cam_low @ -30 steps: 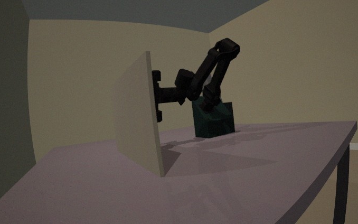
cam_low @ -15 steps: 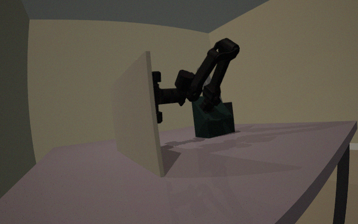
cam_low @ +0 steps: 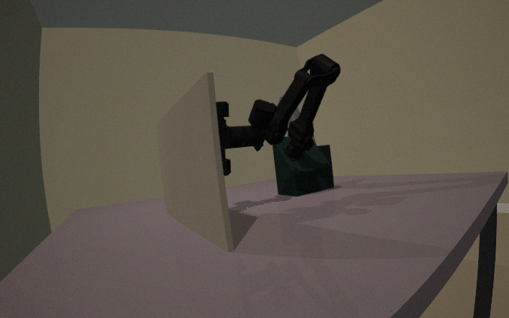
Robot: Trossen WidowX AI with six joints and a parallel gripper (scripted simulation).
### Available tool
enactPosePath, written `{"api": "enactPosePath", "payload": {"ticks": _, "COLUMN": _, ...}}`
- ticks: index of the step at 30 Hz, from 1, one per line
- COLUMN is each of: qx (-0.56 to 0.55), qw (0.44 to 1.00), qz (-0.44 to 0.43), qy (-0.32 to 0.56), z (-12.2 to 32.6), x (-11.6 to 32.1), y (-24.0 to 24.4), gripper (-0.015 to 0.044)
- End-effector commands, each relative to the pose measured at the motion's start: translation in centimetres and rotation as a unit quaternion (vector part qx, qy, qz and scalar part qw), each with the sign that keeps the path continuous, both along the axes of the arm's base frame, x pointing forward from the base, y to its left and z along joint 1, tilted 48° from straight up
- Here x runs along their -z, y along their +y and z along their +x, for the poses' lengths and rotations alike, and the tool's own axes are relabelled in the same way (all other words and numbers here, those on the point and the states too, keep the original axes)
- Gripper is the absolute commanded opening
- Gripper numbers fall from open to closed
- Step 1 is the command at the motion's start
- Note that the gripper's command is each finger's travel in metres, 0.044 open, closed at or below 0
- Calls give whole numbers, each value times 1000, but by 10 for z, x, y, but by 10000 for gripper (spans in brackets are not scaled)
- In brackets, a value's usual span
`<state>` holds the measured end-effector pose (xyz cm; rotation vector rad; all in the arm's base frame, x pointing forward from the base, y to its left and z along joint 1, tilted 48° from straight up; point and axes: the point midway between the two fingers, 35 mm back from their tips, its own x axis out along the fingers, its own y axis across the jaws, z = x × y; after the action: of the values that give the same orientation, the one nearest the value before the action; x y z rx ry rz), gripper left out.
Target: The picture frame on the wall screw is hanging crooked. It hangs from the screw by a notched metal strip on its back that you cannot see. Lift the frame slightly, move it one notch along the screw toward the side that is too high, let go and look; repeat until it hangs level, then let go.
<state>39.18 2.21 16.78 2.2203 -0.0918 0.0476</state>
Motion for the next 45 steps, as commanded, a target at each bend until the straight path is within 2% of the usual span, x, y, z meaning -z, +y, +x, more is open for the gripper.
{"api": "enactPosePath", "payload": {"ticks": 1, "qx": 0, "qw": 1000, "qz": 3, "qy": 0, "z": 0, "x": 0, "y": 0, "gripper": 0}}
{"api": "enactPosePath", "payload": {"ticks": 38, "qx": -7, "qw": 995, "qz": 104, "qy": -6, "z": 0, "x": 0, "y": -1, "gripper": 0}}
{"api": "enactPosePath", "payload": {"ticks": 45, "qx": -5, "qw": 995, "qz": 95, "qy": -5, "z": 0, "x": 0, "y": -1, "gripper": 184}}
